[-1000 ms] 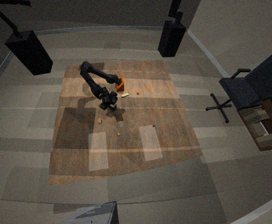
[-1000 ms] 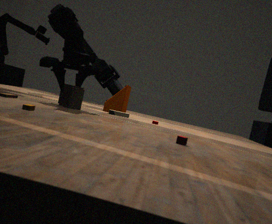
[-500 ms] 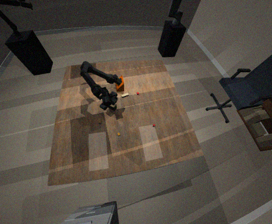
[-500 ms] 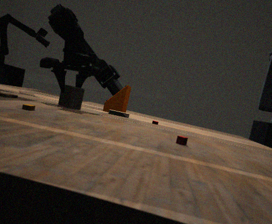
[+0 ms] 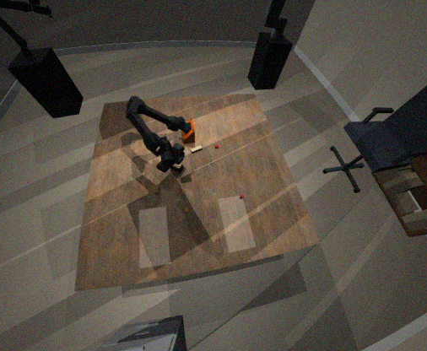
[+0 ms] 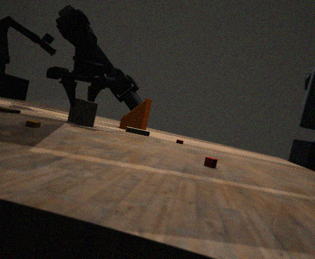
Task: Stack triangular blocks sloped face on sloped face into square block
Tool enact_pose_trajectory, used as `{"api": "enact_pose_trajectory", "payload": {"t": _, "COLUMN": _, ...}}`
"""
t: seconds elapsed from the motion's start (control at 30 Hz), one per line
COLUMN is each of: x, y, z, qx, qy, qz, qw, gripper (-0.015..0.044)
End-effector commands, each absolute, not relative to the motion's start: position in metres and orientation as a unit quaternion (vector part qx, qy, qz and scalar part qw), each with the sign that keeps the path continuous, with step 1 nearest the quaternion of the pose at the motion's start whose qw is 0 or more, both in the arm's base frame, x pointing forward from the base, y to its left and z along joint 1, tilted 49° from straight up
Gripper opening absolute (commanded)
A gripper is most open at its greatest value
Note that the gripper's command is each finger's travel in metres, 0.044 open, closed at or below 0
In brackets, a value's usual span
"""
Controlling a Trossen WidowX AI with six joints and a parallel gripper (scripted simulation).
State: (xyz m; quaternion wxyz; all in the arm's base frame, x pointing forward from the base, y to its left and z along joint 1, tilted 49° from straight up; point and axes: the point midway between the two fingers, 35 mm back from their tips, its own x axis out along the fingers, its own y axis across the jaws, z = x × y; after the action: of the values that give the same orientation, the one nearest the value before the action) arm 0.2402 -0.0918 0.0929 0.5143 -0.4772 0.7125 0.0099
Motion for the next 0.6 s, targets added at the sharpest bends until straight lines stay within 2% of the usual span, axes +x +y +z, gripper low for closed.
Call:
{"api": "enact_pose_trajectory", "payload": {"t": 0.0, "x": 0.2398, "y": -0.0924, "z": 0.0923, "qx": -0.48, "qy": 0.713, "qz": 0.011, "qw": 0.511, "gripper": 0.0}}
{"api": "enact_pose_trajectory", "payload": {"t": 0.57, "x": 0.2405, "y": -0.0926, "z": 0.0916, "qx": -0.479, "qy": 0.712, "qz": 0.011, "qw": 0.513, "gripper": 0.0}}
